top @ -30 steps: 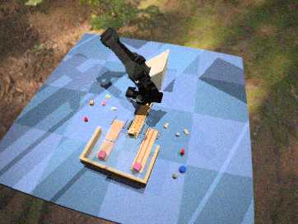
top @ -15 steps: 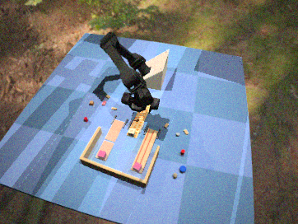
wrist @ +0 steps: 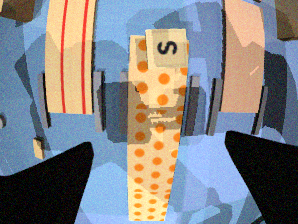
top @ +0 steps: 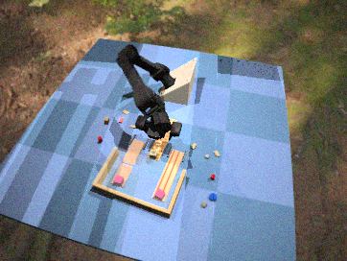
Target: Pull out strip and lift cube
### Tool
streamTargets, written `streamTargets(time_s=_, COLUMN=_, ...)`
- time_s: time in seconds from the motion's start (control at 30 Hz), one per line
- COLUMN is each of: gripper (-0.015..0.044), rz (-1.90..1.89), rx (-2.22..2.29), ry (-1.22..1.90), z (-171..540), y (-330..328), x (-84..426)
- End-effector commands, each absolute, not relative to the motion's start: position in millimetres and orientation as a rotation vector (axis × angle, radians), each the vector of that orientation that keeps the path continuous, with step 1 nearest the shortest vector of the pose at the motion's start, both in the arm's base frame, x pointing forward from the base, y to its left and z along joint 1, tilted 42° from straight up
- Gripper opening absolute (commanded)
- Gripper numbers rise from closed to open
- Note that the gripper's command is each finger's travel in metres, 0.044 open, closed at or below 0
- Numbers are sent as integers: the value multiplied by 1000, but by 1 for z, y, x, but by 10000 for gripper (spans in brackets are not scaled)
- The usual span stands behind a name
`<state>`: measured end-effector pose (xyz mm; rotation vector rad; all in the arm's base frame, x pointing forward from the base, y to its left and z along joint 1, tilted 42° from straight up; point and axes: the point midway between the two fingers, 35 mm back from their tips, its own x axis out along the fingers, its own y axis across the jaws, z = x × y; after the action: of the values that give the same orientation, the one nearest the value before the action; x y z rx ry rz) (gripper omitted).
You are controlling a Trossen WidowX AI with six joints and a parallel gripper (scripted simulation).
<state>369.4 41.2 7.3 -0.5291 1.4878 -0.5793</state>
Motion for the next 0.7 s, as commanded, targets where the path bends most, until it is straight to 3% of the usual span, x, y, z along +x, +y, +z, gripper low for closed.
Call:
streamTargets(time_s=0.0, gripper=440, rz=-583, rx=-537, ry=1491, z=9, y=38, x=384)
streamTargets(time_s=0.43, gripper=440, rz=-584, rx=-537, ry=1489, z=16, y=31, x=429)
streamTargets(time_s=0.67, gripper=256, rz=-584, rx=-537, ry=1488, z=10, y=25, x=430)
